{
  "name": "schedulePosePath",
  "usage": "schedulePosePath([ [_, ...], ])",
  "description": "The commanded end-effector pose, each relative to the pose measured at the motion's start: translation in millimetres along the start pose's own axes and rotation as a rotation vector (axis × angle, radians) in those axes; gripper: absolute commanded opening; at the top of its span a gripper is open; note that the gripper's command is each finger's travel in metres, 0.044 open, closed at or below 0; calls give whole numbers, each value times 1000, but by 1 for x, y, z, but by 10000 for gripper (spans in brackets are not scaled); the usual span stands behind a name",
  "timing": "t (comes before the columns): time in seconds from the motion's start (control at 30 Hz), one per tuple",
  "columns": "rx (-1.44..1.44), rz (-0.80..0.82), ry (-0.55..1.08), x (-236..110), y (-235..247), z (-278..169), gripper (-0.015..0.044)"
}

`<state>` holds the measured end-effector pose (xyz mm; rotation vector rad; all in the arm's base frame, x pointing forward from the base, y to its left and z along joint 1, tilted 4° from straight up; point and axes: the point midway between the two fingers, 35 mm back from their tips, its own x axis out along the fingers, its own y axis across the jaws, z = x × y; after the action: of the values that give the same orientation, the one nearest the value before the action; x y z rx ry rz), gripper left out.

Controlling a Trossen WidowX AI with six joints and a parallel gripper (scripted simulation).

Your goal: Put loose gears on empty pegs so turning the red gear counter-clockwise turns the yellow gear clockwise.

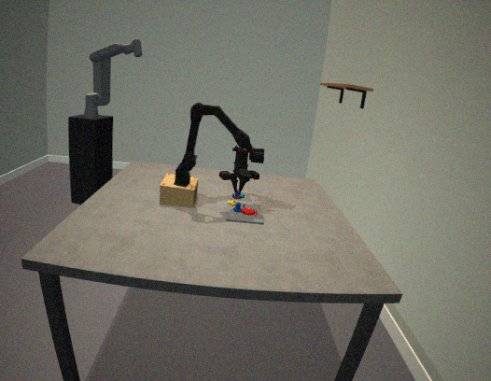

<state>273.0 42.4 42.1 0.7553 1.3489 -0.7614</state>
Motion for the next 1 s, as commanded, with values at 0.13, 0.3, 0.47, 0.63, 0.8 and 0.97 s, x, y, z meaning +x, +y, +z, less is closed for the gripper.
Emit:
schedulePosePath([
  [0.13, -31, 1, 4, 6, 0, -1, 0],
  [0.3, -109, 2, 4, 14, 0, -1, 0],
  [0.47, -121, 1, 4, 21, 0, 0, 0],
  [0.63, -59, 1, 4, 28, 0, 0, 0],
  [0.8, 70, 1, 4, 36, 1, -1, 0],
  [0.97, 208, 1, 4, 44, 0, -1, 0],
])
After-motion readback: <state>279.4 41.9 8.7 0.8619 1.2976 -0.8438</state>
